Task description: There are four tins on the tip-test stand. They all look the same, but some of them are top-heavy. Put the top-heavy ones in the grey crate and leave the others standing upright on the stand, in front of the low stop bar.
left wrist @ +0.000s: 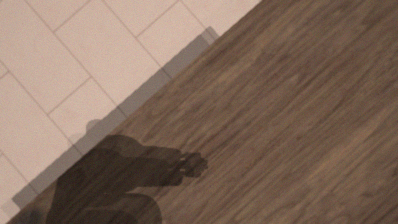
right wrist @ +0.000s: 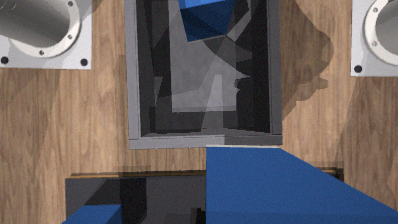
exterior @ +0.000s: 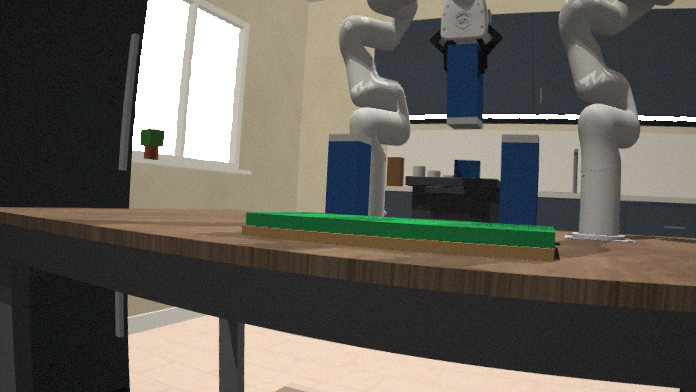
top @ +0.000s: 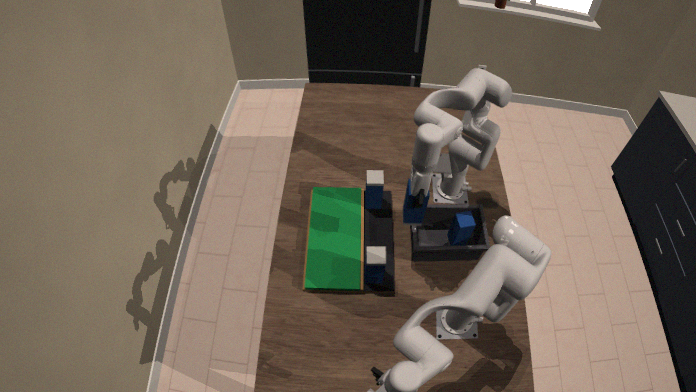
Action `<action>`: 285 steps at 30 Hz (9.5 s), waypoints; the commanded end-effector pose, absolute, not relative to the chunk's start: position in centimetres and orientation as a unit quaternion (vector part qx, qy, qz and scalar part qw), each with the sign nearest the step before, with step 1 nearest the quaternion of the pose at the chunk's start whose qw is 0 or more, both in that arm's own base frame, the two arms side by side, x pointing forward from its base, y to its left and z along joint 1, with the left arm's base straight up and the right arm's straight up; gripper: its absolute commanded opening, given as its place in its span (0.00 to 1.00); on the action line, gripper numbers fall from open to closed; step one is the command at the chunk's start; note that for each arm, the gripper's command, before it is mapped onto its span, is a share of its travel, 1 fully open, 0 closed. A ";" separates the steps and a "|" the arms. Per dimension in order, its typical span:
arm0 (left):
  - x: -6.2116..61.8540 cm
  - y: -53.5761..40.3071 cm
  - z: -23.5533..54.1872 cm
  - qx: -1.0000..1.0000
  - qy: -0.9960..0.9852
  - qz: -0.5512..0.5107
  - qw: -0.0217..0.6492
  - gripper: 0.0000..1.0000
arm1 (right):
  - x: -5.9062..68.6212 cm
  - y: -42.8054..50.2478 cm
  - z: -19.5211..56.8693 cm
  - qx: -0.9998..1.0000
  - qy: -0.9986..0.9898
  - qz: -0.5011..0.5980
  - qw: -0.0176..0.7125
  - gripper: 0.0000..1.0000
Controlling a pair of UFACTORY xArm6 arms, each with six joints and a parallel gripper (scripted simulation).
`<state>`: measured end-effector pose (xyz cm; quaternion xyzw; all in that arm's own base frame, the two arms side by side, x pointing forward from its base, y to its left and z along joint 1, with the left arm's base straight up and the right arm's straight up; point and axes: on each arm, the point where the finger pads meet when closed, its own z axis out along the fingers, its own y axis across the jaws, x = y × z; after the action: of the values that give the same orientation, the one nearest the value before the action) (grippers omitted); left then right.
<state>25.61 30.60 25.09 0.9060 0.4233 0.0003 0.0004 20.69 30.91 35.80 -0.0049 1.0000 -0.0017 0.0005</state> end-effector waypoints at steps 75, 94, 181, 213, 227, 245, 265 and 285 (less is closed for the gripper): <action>25.7 30.7 25.2 0.906 0.423 0.002 0.000 1.00 | 10.6 27.4 36.0 -0.026 1.000 0.000 0.002 0.00; 25.7 30.7 25.2 0.906 0.423 0.002 0.000 1.00 | 9.5 27.4 36.0 -0.028 1.000 0.000 0.001 0.00; 25.7 30.7 25.2 0.906 0.423 0.002 0.000 1.00 | 9.4 27.3 19.6 -0.029 1.000 0.001 0.002 0.00; 25.7 30.7 25.2 0.906 0.423 0.002 0.000 1.00 | 9.2 27.3 16.6 -0.029 1.000 0.001 0.002 0.00; 25.7 30.7 25.2 0.906 0.423 0.002 0.000 1.00 | 9.3 27.4 14.8 -0.029 1.000 0.001 0.002 0.00; 25.7 30.7 25.2 0.906 0.423 0.002 0.000 1.00 | 9.4 27.4 13.9 -0.029 1.000 0.001 0.002 0.00; 25.7 30.7 25.2 0.906 0.423 0.002 0.000 1.00 | 9.4 27.4 13.8 -0.029 1.000 0.001 0.002 1.00; 25.7 30.7 25.2 0.906 0.423 0.002 0.000 1.00 | 9.4 27.4 13.8 -0.029 1.000 0.001 0.002 1.00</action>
<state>25.61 30.60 25.09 0.9060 0.4233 0.0003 0.0004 9.34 27.25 13.64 -0.0290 0.9996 -0.0013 0.0009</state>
